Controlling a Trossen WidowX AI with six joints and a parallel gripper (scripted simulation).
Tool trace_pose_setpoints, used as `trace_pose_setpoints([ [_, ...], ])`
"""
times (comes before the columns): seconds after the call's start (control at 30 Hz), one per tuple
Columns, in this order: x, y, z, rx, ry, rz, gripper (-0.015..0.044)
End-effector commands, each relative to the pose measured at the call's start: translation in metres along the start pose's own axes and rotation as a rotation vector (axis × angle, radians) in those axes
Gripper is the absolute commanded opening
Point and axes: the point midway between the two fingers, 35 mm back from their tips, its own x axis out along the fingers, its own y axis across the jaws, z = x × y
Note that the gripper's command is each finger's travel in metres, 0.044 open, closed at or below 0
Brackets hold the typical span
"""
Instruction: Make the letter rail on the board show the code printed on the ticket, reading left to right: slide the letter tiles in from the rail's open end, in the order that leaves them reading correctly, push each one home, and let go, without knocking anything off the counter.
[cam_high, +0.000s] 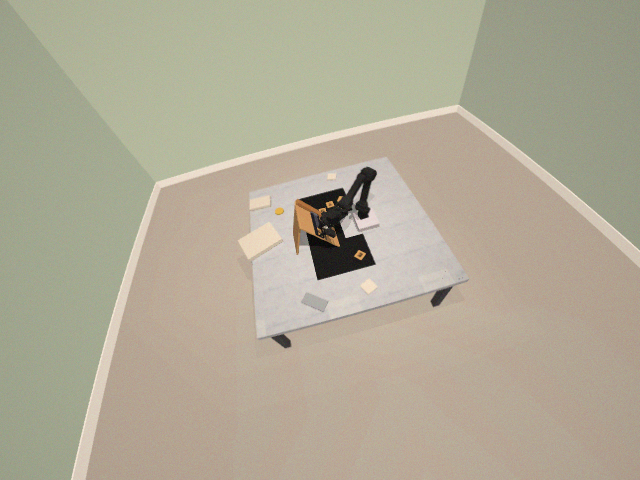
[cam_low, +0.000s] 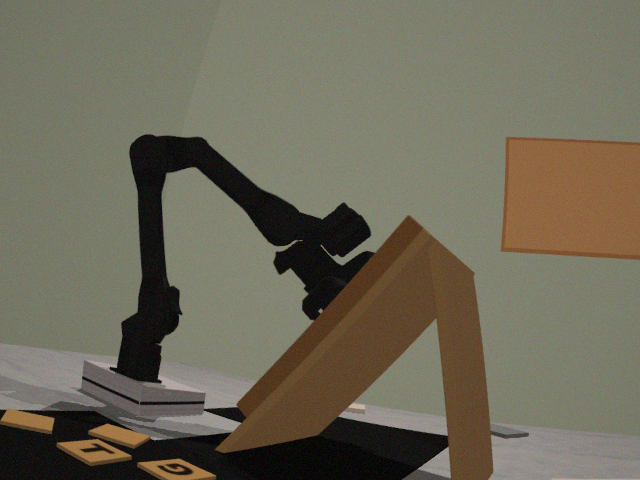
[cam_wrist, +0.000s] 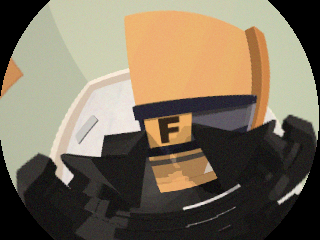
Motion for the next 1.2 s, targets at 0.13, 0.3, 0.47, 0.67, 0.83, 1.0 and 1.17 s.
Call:
trace_pose_setpoints([
  [0.13, -0.001, -0.005, 0.000, -0.002, -0.002, 0.005, 0.0000],
  [0.3, -0.001, -0.008, 0.000, -0.002, -0.002, 0.005, 0.0000],
  [0.47, -0.001, -0.011, 0.000, -0.003, -0.002, 0.005, 0.0000],
  [0.67, -0.001, -0.015, 0.000, -0.003, -0.002, 0.005, 0.0000],
  [0.83, -0.001, -0.018, 0.000, -0.003, -0.002, 0.005, 0.0000],
  [1.0, -0.001, -0.021, 0.000, -0.003, -0.002, 0.005, 0.0000],
  [1.17, -0.001, -0.024, 0.000, -0.004, -0.002, 0.005, 0.0000],
])
